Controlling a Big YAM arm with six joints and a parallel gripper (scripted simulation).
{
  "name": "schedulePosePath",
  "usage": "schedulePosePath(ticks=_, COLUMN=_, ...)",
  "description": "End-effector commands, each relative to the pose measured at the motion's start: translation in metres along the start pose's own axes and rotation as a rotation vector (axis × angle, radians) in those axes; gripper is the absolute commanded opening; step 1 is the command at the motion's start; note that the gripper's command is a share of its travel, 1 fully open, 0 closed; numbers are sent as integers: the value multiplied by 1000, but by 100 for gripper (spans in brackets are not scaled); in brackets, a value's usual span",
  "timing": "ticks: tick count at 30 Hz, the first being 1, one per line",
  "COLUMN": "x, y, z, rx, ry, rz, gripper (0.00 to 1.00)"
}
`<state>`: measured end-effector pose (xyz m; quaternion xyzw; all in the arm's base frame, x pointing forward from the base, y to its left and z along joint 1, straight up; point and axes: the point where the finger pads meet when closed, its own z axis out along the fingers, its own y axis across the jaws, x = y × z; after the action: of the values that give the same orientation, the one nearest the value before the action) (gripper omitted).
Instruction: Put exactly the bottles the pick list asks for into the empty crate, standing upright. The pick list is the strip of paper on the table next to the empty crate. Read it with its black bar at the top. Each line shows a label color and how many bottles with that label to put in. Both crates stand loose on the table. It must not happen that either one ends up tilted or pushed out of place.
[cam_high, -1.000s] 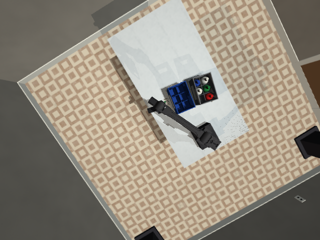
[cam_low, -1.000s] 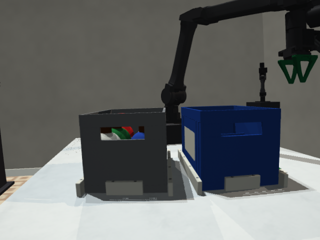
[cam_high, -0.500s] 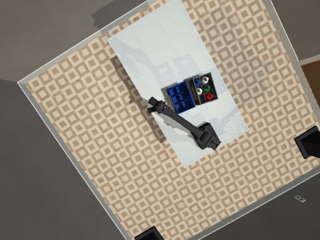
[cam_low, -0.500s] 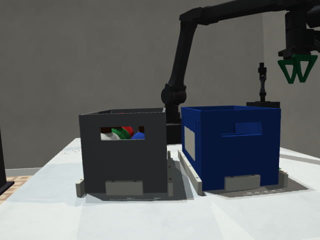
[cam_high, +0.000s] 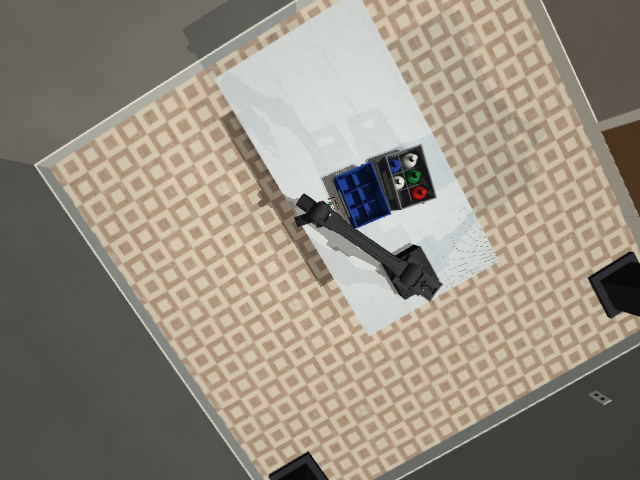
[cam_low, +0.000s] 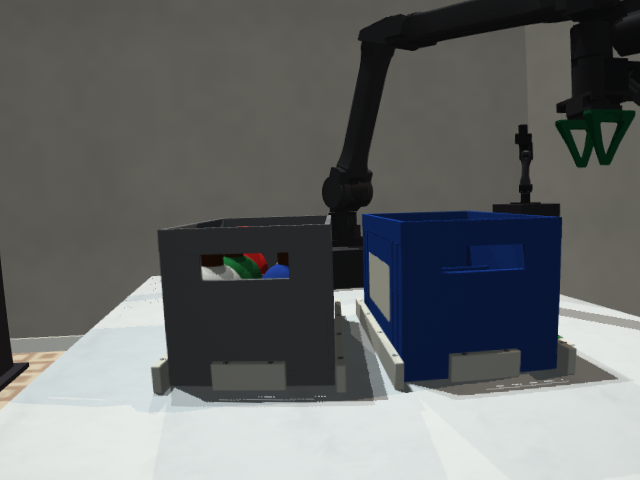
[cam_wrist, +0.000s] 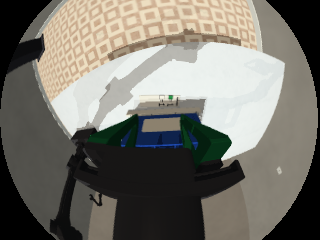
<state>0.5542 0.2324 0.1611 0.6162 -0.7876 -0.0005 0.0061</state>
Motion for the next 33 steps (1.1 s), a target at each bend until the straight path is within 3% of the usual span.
schedulePosePath(ticks=1, x=-15, y=-6, z=-49, rx=72, ry=-58, rz=-20, gripper=61)
schedulePosePath(ticks=21, x=-16, y=-7, z=-47, rx=69, ry=-56, rz=-18, gripper=61)
schedulePosePath(ticks=23, x=7, y=-13, z=-43, rx=58, ry=-49, rz=85, gripper=61)
schedulePosePath(ticks=25, x=7, y=-13, z=-43, rx=58, ry=-49, rz=85, gripper=61)
schedulePosePath(ticks=26, x=18, y=-6, z=-28, rx=29, ry=-26, rz=118, gripper=61)
schedulePosePath(ticks=33, x=50, y=-15, z=-33, rx=27, ry=-28, rz=308, gripper=61)
